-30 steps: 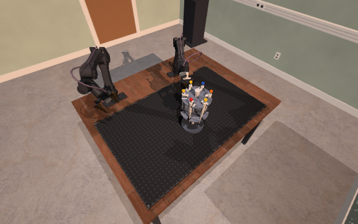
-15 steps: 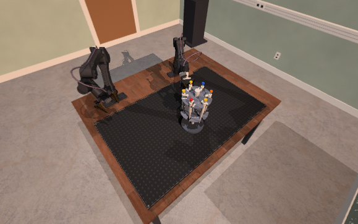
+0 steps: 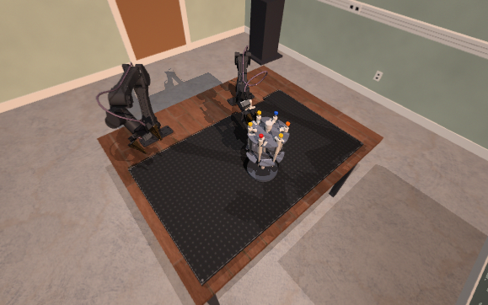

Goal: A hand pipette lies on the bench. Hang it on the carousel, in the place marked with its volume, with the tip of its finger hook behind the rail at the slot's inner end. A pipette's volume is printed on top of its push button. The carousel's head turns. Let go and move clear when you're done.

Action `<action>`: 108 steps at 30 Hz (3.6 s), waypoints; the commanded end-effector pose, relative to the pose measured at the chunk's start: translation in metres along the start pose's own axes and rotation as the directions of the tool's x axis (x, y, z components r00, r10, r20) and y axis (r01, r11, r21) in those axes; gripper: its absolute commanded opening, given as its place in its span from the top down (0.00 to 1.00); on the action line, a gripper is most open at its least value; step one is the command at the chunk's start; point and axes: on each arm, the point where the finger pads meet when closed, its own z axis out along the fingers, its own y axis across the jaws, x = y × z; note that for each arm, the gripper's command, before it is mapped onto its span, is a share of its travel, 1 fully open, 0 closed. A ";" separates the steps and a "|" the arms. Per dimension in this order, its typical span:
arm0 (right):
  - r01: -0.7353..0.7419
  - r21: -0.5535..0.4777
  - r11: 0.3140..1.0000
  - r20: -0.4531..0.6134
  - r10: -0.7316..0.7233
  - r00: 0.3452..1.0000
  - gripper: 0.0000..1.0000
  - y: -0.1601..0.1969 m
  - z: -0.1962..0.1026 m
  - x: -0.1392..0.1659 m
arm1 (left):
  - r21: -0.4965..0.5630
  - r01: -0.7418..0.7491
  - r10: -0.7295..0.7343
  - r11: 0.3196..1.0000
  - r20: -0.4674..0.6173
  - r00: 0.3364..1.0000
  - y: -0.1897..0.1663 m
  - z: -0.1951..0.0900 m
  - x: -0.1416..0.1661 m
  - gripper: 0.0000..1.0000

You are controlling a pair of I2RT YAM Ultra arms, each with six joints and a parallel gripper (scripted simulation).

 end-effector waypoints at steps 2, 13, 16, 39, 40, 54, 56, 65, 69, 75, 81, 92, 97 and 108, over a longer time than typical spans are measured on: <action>0.014 0.006 1.000 0.026 -0.014 1.000 0.00 -0.004 -0.003 -0.007 | -0.051 0.028 -0.025 0.998 0.071 0.997 0.014 0.002 -0.034 0.88; 0.014 0.006 1.000 0.026 -0.014 1.000 0.00 -0.004 -0.003 -0.007 | -0.051 0.028 -0.025 0.998 0.071 0.997 0.014 0.002 -0.034 0.88; 0.014 0.006 1.000 0.026 -0.014 1.000 0.00 -0.004 -0.003 -0.007 | -0.051 0.028 -0.025 0.998 0.071 0.997 0.014 0.002 -0.034 0.88; 0.014 0.006 1.000 0.026 -0.014 1.000 0.00 -0.004 -0.003 -0.007 | -0.051 0.028 -0.025 0.998 0.071 0.997 0.014 0.002 -0.034 0.88; 0.014 0.006 1.000 0.026 -0.014 1.000 0.00 -0.004 -0.003 -0.007 | -0.051 0.028 -0.025 0.998 0.071 0.997 0.014 0.002 -0.034 0.88; 0.014 0.006 1.000 0.026 -0.014 1.000 0.00 -0.004 -0.003 -0.007 | -0.252 0.025 -0.015 0.967 0.040 0.999 0.003 0.001 -0.023 0.88; 0.014 0.006 1.000 0.026 -0.014 1.000 0.00 -0.004 -0.003 -0.007 | -0.253 0.041 -0.026 0.967 0.062 0.998 0.006 -0.003 -0.036 0.88; 0.014 0.006 1.000 0.026 -0.014 1.000 0.00 -0.004 -0.003 -0.007 | -0.262 0.050 -0.032 0.964 0.074 0.997 0.011 -0.002 -0.039 0.88; 0.014 0.006 1.000 0.026 -0.014 1.000 0.00 -0.004 -0.003 -0.007 | -0.262 0.050 -0.032 0.964 0.074 0.997 0.011 -0.002 -0.039 0.88; 0.014 0.006 1.000 0.026 -0.014 1.000 0.00 -0.004 -0.003 -0.007 | -0.262 0.050 -0.032 0.964 0.074 0.997 0.011 -0.002 -0.039 0.88; 0.014 0.006 1.000 0.026 -0.014 1.000 0.00 -0.004 -0.003 -0.007 | -0.262 0.050 -0.032 0.964 0.074 0.997 0.011 -0.002 -0.039 0.88; 0.014 0.006 1.000 0.026 -0.014 1.000 0.00 -0.004 -0.003 -0.007 | -0.262 0.050 -0.032 0.964 0.074 0.997 0.011 -0.002 -0.039 0.88; 0.014 0.006 1.000 0.026 -0.014 1.000 0.00 -0.004 -0.003 -0.007 | -0.262 0.050 -0.032 0.964 0.074 0.997 0.011 -0.002 -0.039 0.88; 0.014 0.006 1.000 0.026 -0.014 1.000 0.00 -0.004 -0.003 -0.007 | -0.424 0.024 -0.012 0.905 0.030 0.999 0.002 0.002 -0.016 0.88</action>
